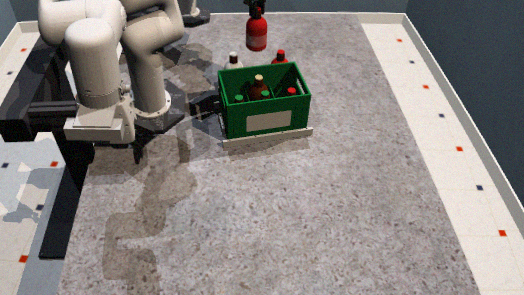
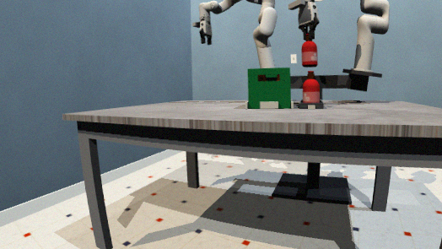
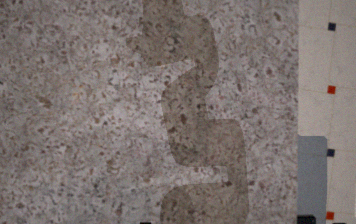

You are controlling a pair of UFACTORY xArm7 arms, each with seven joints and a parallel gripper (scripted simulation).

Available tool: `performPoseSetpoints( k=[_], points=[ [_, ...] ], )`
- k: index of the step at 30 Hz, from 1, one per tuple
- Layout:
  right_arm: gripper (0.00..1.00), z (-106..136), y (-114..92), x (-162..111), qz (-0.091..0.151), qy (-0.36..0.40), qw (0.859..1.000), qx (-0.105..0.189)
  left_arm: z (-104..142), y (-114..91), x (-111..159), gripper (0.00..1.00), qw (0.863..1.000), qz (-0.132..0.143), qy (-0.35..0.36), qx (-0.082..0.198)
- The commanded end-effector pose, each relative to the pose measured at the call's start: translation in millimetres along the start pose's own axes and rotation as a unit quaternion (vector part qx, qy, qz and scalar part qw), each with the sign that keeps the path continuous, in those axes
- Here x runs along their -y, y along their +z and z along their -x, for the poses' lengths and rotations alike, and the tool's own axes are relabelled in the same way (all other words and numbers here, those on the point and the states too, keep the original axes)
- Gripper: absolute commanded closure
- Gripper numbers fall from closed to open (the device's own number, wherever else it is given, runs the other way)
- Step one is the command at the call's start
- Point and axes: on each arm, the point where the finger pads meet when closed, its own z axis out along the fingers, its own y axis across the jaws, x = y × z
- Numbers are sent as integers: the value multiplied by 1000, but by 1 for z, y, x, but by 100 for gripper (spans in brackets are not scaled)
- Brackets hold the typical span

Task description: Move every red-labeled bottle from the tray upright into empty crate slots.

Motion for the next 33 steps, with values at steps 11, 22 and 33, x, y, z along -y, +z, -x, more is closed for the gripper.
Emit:
performPoseSetpoints(
  k=[11,22,33],
  points=[
    [0,-1,-1,0,0,0,1000,-2,-4,-1,-11,100,1000,0,0,-2],
    [0,-1,-1,0,0,0,1000,-2,-8,-1,-25,100,1000,0,0,-1],
    [0,-1,-1,0,0,0,1000,-2,-10,-1,-33,100,1000,0,0,-2]
  ],
)
